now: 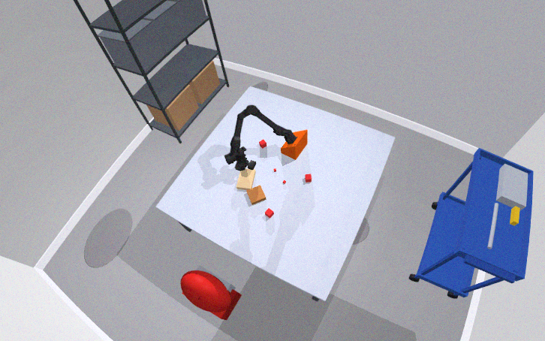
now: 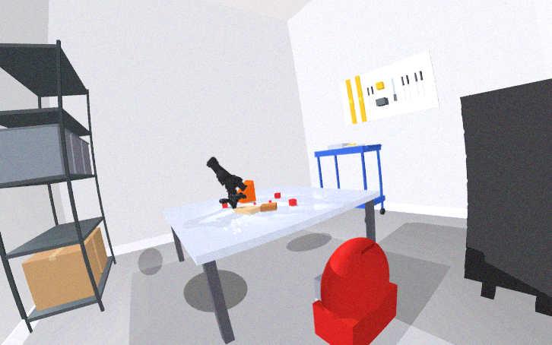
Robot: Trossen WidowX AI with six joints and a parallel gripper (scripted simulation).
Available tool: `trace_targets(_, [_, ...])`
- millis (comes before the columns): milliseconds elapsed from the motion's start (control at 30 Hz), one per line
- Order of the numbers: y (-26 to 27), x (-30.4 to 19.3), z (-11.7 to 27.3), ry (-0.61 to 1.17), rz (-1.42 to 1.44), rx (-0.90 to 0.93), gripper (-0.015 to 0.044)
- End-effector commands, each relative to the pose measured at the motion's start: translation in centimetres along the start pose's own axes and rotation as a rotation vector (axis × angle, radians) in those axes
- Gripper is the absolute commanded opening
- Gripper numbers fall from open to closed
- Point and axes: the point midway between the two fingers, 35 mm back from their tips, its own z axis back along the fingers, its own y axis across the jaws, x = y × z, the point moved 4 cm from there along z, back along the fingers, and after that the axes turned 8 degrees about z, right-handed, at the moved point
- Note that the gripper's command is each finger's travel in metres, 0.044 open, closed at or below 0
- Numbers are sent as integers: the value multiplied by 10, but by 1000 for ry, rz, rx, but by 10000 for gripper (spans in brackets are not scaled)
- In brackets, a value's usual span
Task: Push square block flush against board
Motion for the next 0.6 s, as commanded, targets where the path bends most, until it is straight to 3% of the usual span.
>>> trace_targets(0, [1,2,-2,-2,-4,7,0])
trace_targets(567, [3,-24,-3,-1,-3,6,0])
